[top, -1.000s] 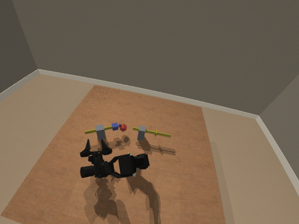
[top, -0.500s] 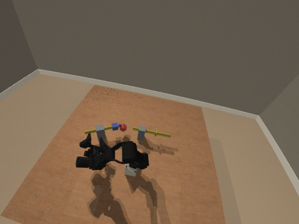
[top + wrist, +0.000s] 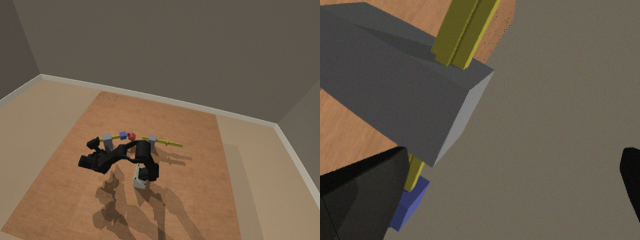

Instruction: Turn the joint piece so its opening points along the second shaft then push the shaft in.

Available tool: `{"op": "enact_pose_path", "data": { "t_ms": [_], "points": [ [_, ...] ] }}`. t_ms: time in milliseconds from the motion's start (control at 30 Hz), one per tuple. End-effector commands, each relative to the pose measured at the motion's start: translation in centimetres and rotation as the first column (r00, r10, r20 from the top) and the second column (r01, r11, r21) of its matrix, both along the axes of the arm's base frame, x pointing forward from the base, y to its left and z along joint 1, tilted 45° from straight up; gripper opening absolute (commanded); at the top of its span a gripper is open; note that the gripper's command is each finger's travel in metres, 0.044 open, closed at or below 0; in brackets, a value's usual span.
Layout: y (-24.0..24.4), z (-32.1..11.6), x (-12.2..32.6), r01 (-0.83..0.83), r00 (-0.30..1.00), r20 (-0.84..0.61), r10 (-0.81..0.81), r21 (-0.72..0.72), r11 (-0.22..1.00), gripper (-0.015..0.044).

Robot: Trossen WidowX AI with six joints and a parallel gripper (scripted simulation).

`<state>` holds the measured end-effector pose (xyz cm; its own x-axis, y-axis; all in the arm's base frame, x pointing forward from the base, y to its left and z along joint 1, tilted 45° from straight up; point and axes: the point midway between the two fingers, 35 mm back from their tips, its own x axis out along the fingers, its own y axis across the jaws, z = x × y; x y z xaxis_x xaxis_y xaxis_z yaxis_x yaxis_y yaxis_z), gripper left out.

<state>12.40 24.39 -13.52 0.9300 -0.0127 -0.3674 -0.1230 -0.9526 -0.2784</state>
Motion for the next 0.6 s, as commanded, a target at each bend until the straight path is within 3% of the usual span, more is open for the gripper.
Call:
{"op": "enact_pose_path", "data": {
  "t_ms": [0,567],
  "points": [
    [0.4,0.0,0.9,0.089,0.996,-0.035,-0.086,0.075,0.993,0.0440],
    [-0.1,0.7,5.2,0.487,0.874,-0.186,-0.450,0.322,0.812,0.0440]
  ]
}}
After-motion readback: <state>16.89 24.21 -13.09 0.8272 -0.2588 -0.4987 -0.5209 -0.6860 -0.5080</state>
